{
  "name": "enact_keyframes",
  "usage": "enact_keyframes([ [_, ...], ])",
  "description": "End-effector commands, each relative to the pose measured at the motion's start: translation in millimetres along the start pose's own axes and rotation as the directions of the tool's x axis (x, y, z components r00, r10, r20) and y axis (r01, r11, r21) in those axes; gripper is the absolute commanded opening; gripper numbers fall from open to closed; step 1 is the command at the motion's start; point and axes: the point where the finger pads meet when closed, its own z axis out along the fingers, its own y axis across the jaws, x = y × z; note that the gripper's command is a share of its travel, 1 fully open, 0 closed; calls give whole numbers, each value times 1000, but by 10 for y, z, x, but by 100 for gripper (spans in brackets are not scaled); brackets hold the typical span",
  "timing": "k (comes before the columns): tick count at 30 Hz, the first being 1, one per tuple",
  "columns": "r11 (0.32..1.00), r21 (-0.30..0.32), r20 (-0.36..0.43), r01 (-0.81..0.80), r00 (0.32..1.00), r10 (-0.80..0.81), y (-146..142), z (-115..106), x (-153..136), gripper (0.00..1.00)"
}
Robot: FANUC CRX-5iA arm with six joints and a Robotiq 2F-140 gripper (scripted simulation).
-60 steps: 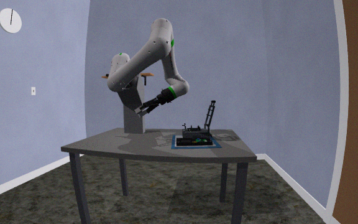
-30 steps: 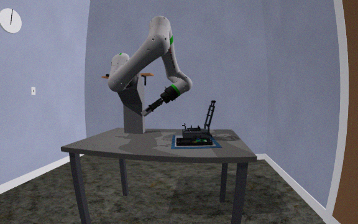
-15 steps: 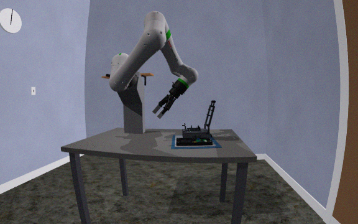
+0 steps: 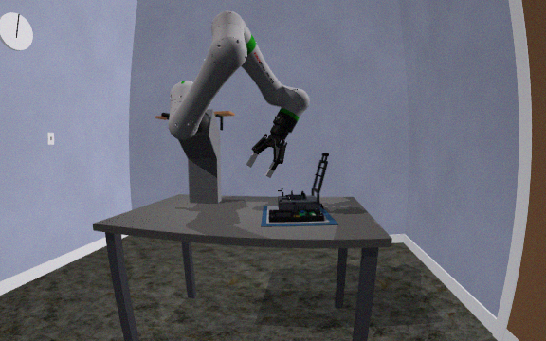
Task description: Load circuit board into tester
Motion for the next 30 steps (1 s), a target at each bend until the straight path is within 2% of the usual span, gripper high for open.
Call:
enact_keyframes([
  [1,994,-25,-56,103,993,-104,162,-187,109,100],
  [2,985,-54,-85,165,982,-169,265,-323,167,100],
  [5,980,-65,-94,187,977,-192,302,-372,186,100],
  [6,963,-103,-119,251,958,-262,414,-526,241,100],
  [8,963,-103,-119,251,958,-262,414,-526,241,100],
  [9,940,-142,-138,309,935,-328,519,-678,287,100],
  [12,928,-161,-145,335,923,-358,567,-749,306,100],
  [13,901,-201,-154,384,896,-417,663,-895,341,100],
  [15,893,-212,-156,397,888,-432,688,-934,349,100],
  [16,865,-248,-160,437,862,-481,769,-1064,373,100],
  [18,853,-261,-160,451,852,-499,799,-1113,380,100],
  [19,822,-297,-158,486,824,-544,877,-1242,398,100],
  [21,812,-308,-157,496,815,-558,900,-1281,403,100],
  [22,773,-347,-149,531,782,-605,983,-1424,416,100],
  [26,770,-350,-148,534,780,-608,990,-1435,416,100],
  [29,663,-441,-112,605,696,-709,1184,-1789,427,100],
  [30,660,-443,-111,607,694,-712,1189,-1798,427,100],
])
